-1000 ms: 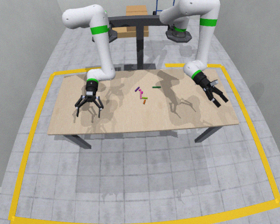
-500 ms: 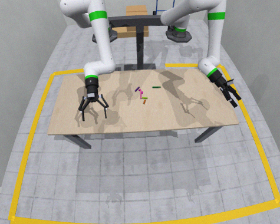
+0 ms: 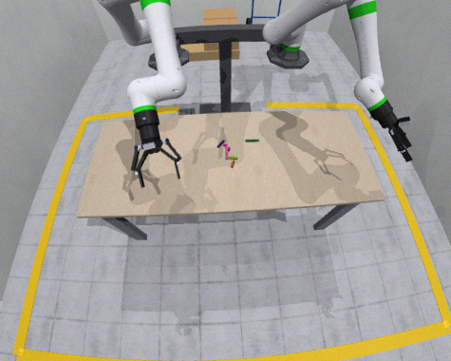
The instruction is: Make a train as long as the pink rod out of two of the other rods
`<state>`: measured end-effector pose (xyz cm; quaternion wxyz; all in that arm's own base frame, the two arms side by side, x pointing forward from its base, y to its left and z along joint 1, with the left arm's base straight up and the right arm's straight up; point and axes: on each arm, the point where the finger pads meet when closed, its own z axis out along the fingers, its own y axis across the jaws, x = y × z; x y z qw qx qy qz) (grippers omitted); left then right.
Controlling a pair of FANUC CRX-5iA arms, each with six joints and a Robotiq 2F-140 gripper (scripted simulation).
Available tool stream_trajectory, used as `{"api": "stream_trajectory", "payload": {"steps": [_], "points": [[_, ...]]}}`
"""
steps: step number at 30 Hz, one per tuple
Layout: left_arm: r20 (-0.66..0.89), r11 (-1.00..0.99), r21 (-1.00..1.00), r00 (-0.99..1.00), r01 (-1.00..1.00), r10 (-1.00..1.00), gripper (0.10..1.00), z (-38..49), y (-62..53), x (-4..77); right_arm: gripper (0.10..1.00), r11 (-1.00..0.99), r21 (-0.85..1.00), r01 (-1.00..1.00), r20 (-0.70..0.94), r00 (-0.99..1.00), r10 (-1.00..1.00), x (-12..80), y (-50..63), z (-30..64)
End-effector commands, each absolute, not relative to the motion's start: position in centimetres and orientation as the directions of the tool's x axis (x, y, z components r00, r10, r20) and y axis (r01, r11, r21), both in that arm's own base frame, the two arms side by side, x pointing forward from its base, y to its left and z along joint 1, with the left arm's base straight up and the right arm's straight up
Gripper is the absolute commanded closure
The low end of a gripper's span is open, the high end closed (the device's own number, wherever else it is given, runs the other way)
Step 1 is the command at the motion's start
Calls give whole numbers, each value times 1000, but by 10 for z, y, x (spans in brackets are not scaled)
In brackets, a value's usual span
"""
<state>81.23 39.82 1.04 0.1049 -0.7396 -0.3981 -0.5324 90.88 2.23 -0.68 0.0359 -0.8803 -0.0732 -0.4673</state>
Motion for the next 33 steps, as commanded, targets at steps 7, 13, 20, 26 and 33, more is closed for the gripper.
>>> {"api": "stream_trajectory", "payload": {"steps": [7,13,20,26,33], "points": [[807,-592,219,197,775,557,98,29,503,744,98,-985,-45,167,717,691,85,874,40,26],[756,-545,185,235,818,610,98,43,559,683,98,-985,-66,160,637,766,82,842,46,50],[703,-501,154,262,851,661,98,58,601,619,98,-986,-82,144,534,842,78,796,49,82],[636,-452,121,281,884,719,98,76,635,543,98,-989,-85,125,445,892,74,754,47,111],[552,-395,86,286,915,783,98,100,657,450,98,-992,-78,94,322,944,64,691,40,152]]}}
